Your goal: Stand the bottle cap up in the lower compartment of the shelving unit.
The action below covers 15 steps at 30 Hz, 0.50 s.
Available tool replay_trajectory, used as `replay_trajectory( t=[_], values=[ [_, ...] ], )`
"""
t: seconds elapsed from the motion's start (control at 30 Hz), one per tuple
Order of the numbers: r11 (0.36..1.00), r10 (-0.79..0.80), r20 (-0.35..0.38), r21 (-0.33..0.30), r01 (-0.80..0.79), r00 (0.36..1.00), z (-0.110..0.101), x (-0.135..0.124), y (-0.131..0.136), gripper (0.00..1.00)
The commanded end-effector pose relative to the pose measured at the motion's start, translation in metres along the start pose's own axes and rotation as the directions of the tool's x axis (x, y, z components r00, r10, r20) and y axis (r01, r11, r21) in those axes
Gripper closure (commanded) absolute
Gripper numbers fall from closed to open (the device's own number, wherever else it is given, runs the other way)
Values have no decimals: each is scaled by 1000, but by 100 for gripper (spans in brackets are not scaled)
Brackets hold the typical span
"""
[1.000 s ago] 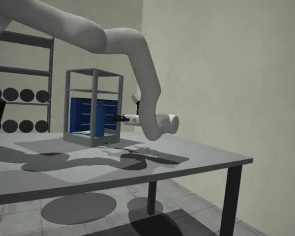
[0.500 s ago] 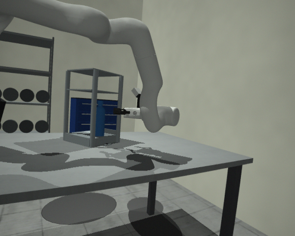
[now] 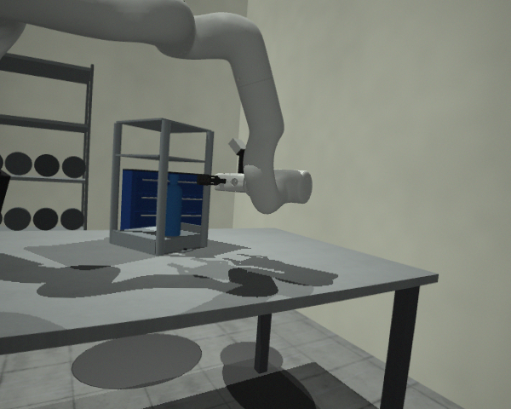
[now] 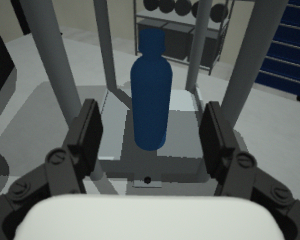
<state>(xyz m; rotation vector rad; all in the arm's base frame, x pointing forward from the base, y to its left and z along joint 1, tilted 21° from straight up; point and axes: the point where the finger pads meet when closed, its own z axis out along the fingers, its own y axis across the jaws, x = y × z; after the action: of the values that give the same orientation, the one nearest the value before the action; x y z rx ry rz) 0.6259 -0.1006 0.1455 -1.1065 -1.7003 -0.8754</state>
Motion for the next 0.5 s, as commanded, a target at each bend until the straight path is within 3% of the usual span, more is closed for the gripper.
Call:
replay_trajectory(
  t=[0.0, 0.37, 0.4, 0.47],
  values=[
    [1000, -1, 2, -1, 1, 1000, 0, 9, 0, 16],
    [1000, -1, 2, -1, 1, 1000, 0, 13, 0, 16],
    [1000, -1, 2, -1, 1, 1000, 0, 13, 0, 0],
    [1000, -1, 2, -1, 1, 1000, 0, 13, 0, 0]
  ],
)
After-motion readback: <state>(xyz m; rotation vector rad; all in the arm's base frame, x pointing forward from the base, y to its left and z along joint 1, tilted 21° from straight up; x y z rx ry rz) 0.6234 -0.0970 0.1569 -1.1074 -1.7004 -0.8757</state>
